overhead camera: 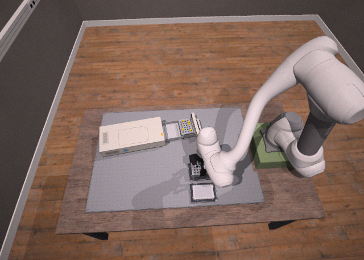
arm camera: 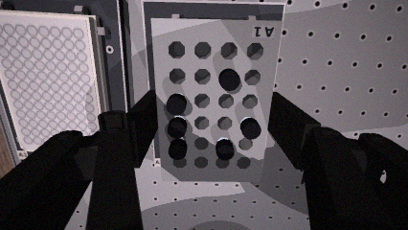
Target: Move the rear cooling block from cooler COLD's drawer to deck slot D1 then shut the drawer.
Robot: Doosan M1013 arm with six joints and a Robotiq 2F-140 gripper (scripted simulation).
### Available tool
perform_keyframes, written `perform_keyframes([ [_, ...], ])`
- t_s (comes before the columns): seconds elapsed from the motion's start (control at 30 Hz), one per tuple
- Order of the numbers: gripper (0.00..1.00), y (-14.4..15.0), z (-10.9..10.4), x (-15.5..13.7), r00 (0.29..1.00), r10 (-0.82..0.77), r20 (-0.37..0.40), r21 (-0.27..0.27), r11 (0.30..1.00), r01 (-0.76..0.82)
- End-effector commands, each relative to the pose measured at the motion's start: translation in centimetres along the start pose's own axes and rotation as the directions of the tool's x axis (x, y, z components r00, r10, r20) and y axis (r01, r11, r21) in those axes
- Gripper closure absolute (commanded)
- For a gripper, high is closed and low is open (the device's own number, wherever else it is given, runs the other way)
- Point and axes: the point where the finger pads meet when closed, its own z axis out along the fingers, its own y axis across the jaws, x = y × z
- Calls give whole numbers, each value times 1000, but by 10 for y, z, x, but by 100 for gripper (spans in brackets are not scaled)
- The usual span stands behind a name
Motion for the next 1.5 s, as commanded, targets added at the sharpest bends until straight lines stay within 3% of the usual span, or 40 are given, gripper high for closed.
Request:
perform_keyframes([
  [0.0, 90, 0, 0, 0, 1000, 0, -1, 1, 1000, 0],
  [1.47, 90, 0, 6, 0, 1000, 0, -1, 1, 1000, 0],
])
